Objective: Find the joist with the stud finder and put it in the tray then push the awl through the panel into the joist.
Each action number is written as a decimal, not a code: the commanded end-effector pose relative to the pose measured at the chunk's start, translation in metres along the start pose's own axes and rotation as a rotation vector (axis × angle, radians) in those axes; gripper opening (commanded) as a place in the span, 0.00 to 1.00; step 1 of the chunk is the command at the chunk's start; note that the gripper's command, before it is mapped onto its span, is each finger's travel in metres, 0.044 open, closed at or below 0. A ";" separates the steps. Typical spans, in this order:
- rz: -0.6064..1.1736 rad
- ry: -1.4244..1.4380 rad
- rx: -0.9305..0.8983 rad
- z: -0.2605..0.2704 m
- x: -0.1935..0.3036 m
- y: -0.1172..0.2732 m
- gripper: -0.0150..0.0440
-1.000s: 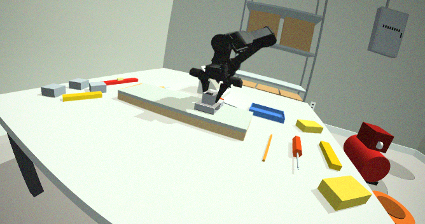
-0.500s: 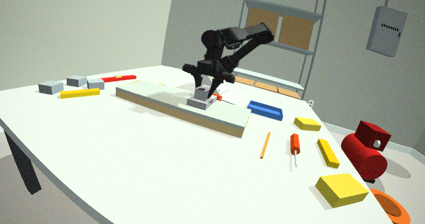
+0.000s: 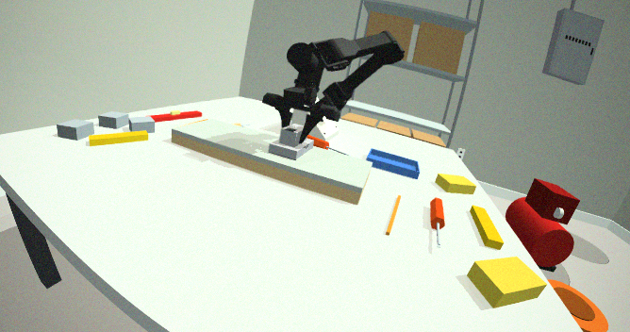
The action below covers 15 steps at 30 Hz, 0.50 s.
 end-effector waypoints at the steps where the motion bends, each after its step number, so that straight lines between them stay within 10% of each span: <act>1: -0.001 -0.001 0.001 -0.008 0.000 0.000 0.25; 15: -0.001 0.000 0.002 -0.028 0.000 0.000 0.25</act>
Point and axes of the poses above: the point midway between the two fingers, 35 mm back from their tips, its own y axis back along the fingers, its own z axis across the jaws, x = y × z, the point moved 3 cm from there along y, back along the fingers
